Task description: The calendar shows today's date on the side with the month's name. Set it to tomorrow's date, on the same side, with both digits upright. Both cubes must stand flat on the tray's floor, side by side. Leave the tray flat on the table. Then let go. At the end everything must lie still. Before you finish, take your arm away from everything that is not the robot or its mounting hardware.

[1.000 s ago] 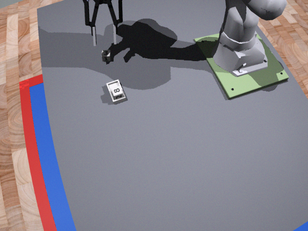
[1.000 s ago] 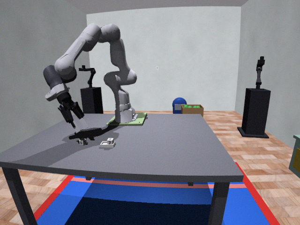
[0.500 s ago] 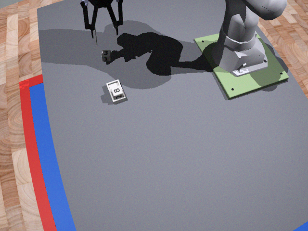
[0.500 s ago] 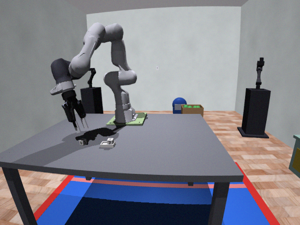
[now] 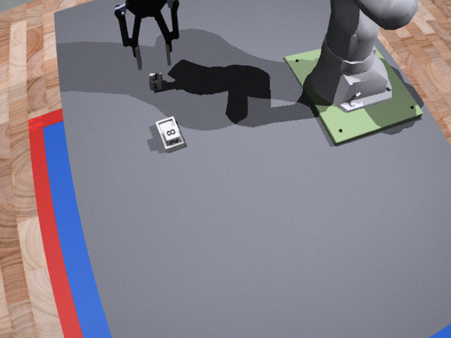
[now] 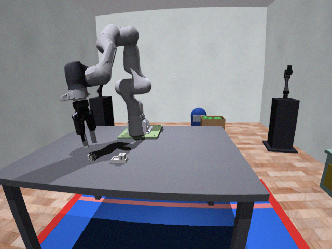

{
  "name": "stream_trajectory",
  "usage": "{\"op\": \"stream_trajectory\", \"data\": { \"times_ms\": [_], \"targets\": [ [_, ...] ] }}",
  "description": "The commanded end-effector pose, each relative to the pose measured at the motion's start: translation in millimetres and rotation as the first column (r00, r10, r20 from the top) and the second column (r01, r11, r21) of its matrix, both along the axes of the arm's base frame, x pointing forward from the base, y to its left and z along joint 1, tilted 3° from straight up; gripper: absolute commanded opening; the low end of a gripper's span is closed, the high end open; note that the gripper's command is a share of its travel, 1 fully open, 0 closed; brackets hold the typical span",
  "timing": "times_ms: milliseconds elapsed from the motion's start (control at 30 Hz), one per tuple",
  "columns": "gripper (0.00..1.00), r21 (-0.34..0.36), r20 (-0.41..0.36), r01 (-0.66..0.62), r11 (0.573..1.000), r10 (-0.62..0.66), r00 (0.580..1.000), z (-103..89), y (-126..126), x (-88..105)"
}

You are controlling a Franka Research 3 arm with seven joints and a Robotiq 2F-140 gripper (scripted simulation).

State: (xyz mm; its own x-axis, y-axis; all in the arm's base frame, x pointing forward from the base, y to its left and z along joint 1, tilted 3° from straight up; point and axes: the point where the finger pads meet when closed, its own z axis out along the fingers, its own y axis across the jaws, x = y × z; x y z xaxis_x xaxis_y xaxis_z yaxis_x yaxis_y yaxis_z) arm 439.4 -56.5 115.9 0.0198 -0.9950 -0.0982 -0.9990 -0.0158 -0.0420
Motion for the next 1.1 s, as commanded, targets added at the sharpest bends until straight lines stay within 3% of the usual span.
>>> {"op": "stream_trajectory", "data": {
  "times_ms": [0, 167, 200, 767, 933, 1067],
  "targets": [
    [0.4, -0.093, -0.001, 0.145, 0.985, -0.146, 0.989, 1.6, -3.4, 3.2],
    [0.4, -0.119, 0.006, 0.146, 0.982, -0.146, 0.989, 2.7, 0.7, 4.6],
    [1.0, -0.119, 0.006, 0.146, 0.982, -0.146, 0.989, 2.7, 0.7, 4.6],
    [1.0, -0.119, 0.006, 0.148, 0.982, -0.148, 0.989, 2.7, 0.7, 4.6],
    [1.0, -0.115, 0.008, 0.225, 0.968, -0.225, 0.974, 3.2, 0.7, 4.6],
    [1.0, -0.107, 0.01, 0.363, 0.925, -0.365, 0.931, 4.2, 0.9, 4.5]
  ]
}}
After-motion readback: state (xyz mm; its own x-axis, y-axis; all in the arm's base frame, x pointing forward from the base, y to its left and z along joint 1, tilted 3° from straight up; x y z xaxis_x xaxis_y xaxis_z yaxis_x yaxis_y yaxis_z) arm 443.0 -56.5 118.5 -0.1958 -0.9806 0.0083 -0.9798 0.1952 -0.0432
